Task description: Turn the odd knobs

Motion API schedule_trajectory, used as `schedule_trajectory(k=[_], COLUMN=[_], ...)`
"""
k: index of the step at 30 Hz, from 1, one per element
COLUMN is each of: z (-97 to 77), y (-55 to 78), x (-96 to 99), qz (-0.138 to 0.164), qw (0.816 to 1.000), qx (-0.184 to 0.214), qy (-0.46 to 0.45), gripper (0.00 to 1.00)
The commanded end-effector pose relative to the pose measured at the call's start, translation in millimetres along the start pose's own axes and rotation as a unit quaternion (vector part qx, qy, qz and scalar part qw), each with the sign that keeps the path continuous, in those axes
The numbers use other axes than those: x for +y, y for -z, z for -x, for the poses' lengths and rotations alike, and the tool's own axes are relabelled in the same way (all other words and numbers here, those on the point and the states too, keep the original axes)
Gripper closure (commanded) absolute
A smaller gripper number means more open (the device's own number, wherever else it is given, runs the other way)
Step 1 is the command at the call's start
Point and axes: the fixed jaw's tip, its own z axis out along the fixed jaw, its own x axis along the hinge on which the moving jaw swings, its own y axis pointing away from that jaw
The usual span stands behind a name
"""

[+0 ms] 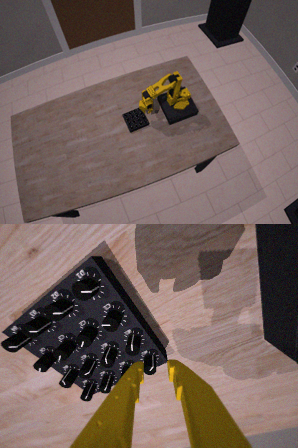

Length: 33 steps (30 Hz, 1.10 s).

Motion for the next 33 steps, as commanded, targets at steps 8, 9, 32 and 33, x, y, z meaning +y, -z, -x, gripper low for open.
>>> schedule_trajectory(k=[8, 9, 32, 33], z=[0.8, 0.9, 2.7, 2.7], y=[0.2, 0.2, 0.2, 0.2], x=[-0.9, -0.9, -1.0, -1.0], qz=[0.003, 0.003, 0.003, 0.003], qw=[1.000, 1.000, 0.993, 0.993], qx=[0.002, 0.002, 0.003, 0.003], qy=[-0.001, -0.003, -0.120, -0.120], gripper=[0.92, 0.92, 0.92, 0.92])
